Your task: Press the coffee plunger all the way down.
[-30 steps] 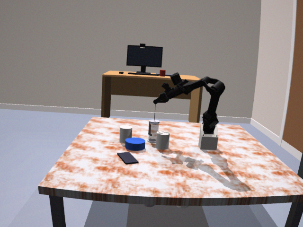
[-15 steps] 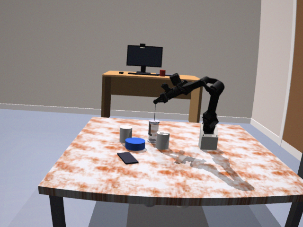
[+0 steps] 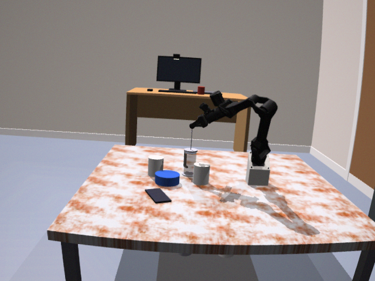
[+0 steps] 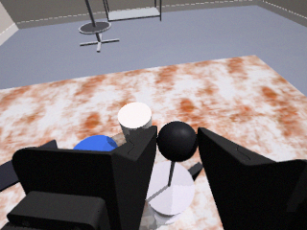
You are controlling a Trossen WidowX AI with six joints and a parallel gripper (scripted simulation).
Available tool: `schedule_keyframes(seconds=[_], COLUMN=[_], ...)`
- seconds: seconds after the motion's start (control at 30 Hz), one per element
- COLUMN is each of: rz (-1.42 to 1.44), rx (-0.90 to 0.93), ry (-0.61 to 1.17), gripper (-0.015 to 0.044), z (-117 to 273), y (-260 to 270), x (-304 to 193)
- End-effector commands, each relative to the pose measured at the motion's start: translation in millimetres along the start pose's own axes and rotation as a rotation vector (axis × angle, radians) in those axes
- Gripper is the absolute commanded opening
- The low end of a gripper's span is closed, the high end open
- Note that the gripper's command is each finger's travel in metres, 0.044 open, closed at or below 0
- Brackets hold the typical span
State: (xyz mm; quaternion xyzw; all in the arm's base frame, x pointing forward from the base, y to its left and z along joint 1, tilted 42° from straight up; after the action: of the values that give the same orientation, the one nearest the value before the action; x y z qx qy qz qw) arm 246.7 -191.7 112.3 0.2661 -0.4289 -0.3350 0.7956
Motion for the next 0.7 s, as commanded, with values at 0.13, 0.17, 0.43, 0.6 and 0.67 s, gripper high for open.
schedule_keyframes(seconds=[0.13, 0.17, 0.43, 0.6, 0.67], rz=[-0.004, -0.004, -0.004, -0.004, -0.004], rx=[-0.006, -0.006, -0.007, -0.007, -0.008], ry=[0.011, 0.011, 0.012, 0.012, 0.013], gripper=[0.0121, 0.0121, 0.0121, 0.0121, 0.0121], z=[-10.3, -11.4, -20.0, -25.3, -27.4], y=[-3.4, -3.7, -5.9, -7.1, -7.6], x=[-11.9, -13.1, -23.0, -29.4, -31.9])
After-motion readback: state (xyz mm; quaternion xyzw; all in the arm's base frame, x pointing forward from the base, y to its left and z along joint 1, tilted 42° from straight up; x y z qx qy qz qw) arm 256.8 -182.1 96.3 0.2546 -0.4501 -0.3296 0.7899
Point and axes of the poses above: the point midway between the two fingers, 35 mm back from their tips, its own z axis back along the fingers, its own y axis across the jaws, x = y × z, the point moved 8 cm from there along z, back along the fingers, and after that the axes turned 7 degrees about -z, right-handed, at the moved point
